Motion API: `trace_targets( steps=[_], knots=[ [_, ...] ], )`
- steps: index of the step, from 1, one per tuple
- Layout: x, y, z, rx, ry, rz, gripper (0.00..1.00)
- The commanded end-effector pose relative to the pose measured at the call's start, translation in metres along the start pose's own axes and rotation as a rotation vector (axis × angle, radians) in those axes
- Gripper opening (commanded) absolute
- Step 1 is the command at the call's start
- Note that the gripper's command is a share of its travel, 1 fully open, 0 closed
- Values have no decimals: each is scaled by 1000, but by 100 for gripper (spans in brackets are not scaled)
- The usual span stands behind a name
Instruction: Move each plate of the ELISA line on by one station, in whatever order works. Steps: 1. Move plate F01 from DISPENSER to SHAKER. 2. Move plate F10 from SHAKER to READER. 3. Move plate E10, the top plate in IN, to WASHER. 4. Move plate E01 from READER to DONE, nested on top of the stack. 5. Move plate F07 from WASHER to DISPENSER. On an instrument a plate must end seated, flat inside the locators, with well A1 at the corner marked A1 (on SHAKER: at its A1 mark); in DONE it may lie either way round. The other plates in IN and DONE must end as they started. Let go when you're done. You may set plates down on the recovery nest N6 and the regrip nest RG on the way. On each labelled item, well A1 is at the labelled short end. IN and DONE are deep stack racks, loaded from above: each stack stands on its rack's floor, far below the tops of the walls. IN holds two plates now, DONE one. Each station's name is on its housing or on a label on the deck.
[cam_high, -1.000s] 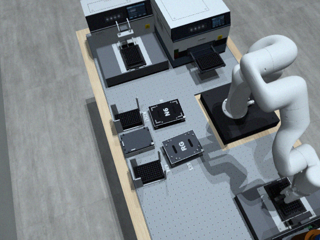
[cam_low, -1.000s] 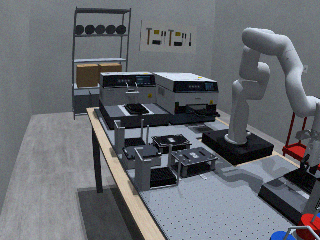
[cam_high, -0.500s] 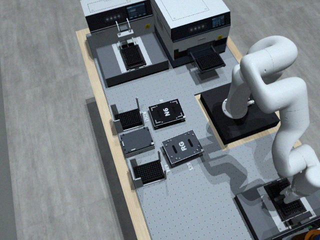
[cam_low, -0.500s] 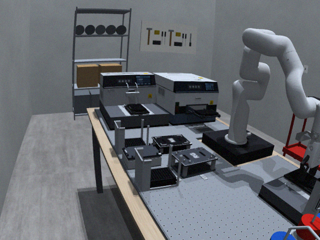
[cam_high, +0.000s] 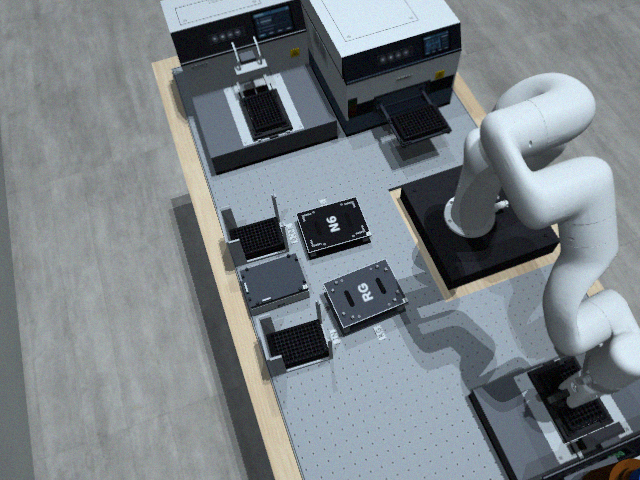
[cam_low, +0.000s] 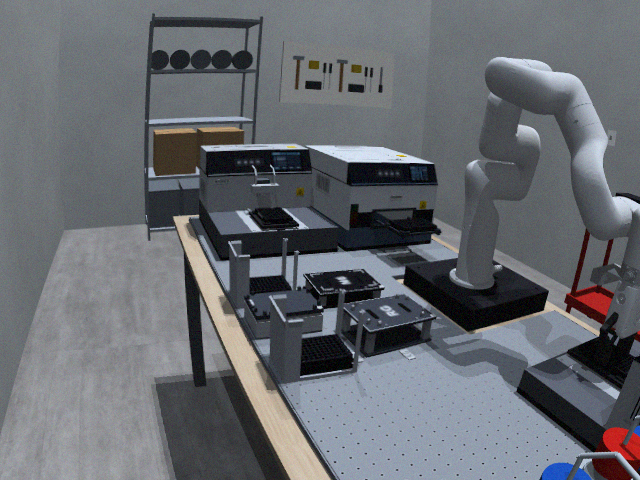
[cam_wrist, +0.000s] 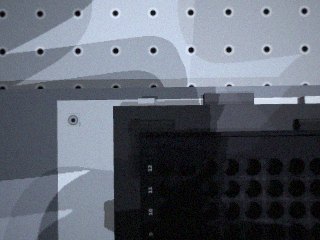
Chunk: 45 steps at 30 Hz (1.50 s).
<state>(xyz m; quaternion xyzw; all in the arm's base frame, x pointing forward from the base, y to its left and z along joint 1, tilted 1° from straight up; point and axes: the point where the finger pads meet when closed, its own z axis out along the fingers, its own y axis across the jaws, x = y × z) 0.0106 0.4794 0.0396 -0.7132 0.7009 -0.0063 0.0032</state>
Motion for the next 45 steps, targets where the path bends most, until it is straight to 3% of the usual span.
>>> trace_targets(
  steps=[1,13,14,45],
  knots=[
    [-2,0,-1,1,-5,0,100],
    [-2,0,-1,1,-5,0,100],
    [-2,0,-1,1,-5,0,0],
    [-2,0,-2,1,-5,0,0]
  ],
)
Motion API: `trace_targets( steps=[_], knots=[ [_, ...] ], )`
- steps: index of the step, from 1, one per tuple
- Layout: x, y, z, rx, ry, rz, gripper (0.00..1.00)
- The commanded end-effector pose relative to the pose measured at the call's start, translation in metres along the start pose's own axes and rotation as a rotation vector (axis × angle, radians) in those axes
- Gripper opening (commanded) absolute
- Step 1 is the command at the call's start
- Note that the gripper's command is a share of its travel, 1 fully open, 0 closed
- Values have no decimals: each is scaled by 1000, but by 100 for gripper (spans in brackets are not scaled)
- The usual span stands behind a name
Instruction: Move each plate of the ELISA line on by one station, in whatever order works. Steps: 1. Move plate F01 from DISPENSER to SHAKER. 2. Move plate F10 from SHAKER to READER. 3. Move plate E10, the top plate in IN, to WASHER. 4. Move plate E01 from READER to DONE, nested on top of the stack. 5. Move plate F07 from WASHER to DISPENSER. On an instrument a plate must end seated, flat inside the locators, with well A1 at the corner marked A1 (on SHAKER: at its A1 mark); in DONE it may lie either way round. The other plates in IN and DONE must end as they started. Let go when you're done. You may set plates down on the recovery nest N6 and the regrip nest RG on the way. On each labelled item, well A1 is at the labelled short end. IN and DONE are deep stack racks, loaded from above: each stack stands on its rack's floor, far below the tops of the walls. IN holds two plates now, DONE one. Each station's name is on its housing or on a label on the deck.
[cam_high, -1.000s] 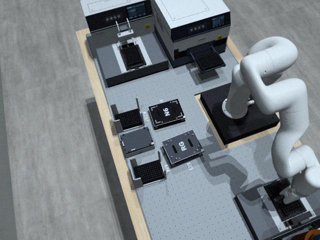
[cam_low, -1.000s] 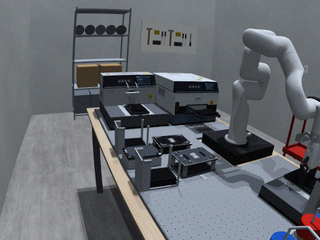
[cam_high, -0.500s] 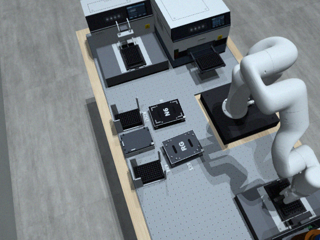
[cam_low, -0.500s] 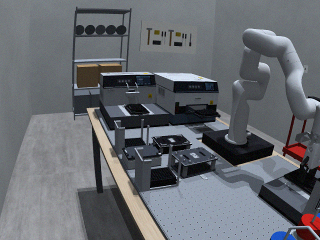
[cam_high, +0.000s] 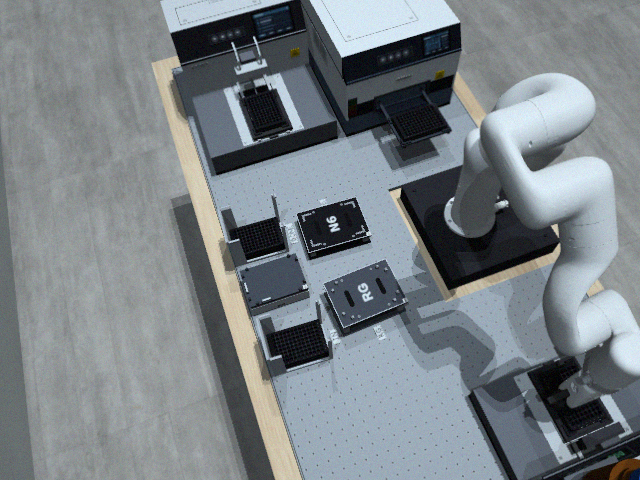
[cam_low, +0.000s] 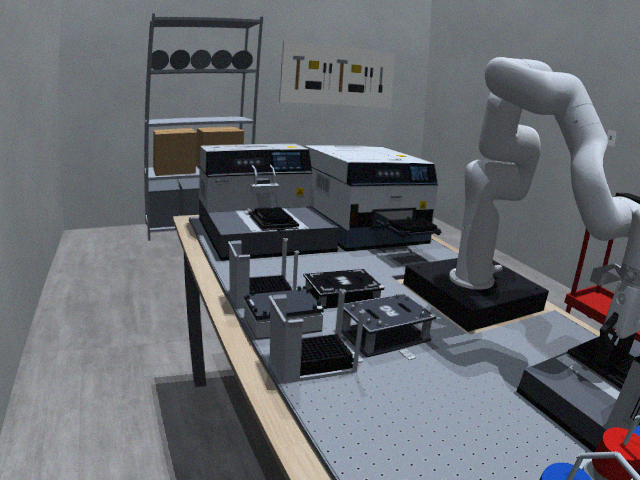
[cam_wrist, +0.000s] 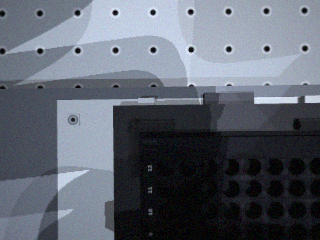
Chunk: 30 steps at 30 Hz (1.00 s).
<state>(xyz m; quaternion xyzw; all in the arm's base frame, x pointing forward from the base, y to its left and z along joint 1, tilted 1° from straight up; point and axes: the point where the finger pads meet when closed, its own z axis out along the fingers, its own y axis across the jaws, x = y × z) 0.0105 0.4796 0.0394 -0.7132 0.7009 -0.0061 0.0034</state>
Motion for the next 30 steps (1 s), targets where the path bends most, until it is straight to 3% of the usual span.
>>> trace_targets(
  steps=[1,30],
  knots=[
    [-2,0,-2,1,-4,0,0],
    [-2,0,-5,1,-4,0,0]
  ],
)
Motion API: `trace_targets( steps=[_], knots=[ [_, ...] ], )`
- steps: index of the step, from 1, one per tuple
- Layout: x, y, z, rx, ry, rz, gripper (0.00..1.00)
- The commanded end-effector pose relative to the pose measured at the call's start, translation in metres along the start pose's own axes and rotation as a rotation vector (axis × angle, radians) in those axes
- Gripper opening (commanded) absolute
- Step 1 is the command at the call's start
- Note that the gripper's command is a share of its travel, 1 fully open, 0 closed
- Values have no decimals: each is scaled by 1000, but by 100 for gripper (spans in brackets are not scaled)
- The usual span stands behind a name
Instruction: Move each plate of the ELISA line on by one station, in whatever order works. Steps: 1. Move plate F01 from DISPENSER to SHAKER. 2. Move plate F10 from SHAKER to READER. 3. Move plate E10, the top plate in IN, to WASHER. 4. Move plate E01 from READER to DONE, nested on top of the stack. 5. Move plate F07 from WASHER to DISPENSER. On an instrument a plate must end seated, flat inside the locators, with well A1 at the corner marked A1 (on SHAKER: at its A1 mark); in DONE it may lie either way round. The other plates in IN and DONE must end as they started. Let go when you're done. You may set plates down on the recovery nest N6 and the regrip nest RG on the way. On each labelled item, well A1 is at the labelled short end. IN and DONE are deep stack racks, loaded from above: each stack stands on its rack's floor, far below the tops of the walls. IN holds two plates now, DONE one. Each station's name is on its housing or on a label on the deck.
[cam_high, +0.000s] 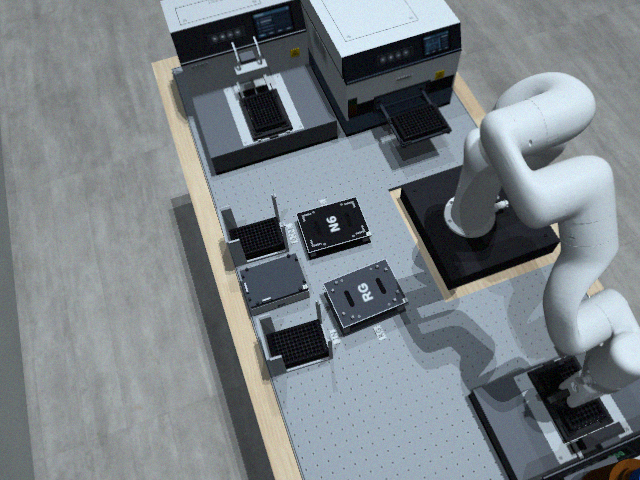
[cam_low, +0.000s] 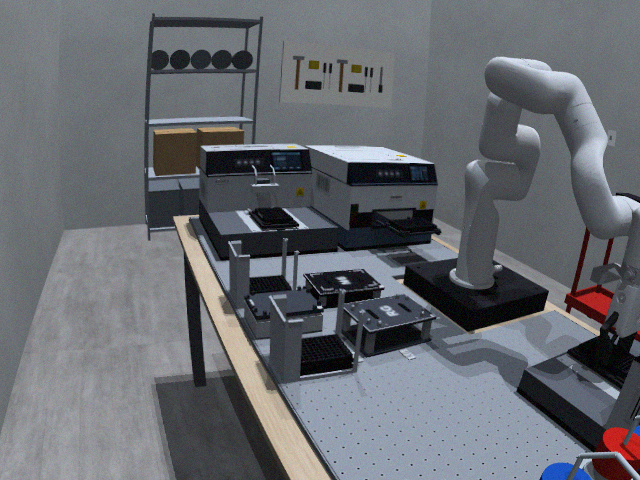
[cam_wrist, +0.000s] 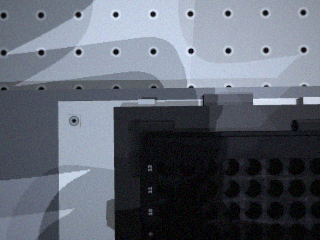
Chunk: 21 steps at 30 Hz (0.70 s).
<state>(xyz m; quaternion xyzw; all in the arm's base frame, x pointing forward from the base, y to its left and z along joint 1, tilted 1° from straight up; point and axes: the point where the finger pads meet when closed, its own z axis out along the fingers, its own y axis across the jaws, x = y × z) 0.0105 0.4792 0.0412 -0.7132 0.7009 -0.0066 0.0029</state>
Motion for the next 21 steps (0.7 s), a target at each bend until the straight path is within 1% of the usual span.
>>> trace_targets(
  steps=[1,21],
  knots=[
    [-2,0,-3,1,-6,0,0],
    [-2,0,-9,1,-6,0,0]
  ],
)
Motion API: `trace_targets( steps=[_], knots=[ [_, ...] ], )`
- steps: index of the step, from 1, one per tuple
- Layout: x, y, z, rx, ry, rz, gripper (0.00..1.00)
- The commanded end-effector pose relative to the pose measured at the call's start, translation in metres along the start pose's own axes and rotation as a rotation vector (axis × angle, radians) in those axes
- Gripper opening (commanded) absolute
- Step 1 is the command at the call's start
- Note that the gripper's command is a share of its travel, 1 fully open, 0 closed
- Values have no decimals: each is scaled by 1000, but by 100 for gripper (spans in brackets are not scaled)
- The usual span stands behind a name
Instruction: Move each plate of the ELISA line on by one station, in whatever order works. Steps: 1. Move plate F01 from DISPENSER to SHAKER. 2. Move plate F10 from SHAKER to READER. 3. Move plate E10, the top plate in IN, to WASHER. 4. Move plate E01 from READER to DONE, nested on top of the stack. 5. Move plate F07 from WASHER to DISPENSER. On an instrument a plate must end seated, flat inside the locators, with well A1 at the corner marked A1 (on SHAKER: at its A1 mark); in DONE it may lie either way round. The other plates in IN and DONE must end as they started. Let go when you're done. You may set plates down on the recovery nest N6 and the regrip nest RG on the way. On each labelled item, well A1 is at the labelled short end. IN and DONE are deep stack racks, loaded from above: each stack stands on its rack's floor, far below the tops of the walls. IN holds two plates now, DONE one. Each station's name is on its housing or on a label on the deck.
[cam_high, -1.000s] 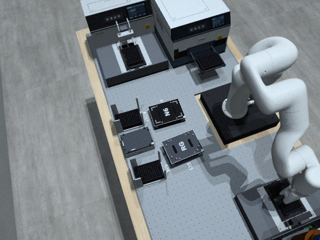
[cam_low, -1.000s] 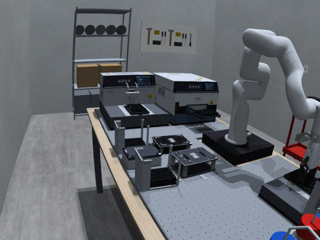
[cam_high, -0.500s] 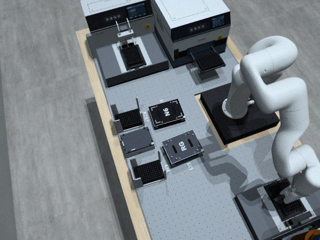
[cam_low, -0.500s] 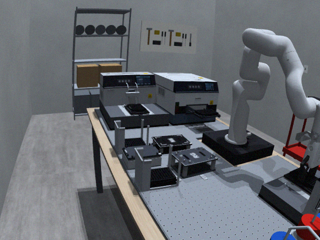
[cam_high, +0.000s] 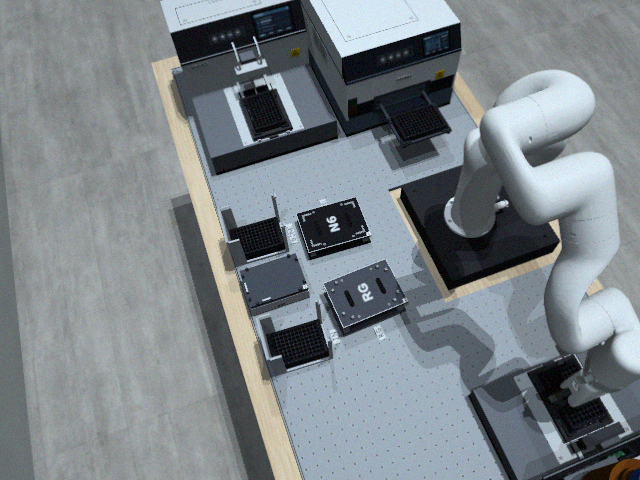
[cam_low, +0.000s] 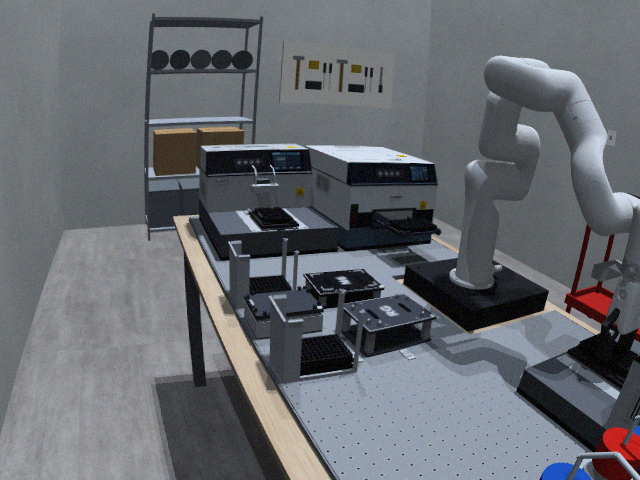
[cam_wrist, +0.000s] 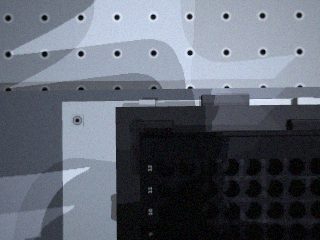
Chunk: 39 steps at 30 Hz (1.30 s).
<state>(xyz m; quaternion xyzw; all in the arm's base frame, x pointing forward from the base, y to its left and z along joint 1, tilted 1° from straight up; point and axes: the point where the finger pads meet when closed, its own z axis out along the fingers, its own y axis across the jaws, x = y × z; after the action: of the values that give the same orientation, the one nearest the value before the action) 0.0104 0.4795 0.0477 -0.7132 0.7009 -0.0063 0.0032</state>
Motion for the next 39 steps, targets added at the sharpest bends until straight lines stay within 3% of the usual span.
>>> trace_targets(
  steps=[1,18,39],
  knots=[
    [-2,0,-3,1,-5,0,0],
    [-2,0,-8,1,-5,0,0],
    [-2,0,-33,1,-5,0,0]
  ],
)
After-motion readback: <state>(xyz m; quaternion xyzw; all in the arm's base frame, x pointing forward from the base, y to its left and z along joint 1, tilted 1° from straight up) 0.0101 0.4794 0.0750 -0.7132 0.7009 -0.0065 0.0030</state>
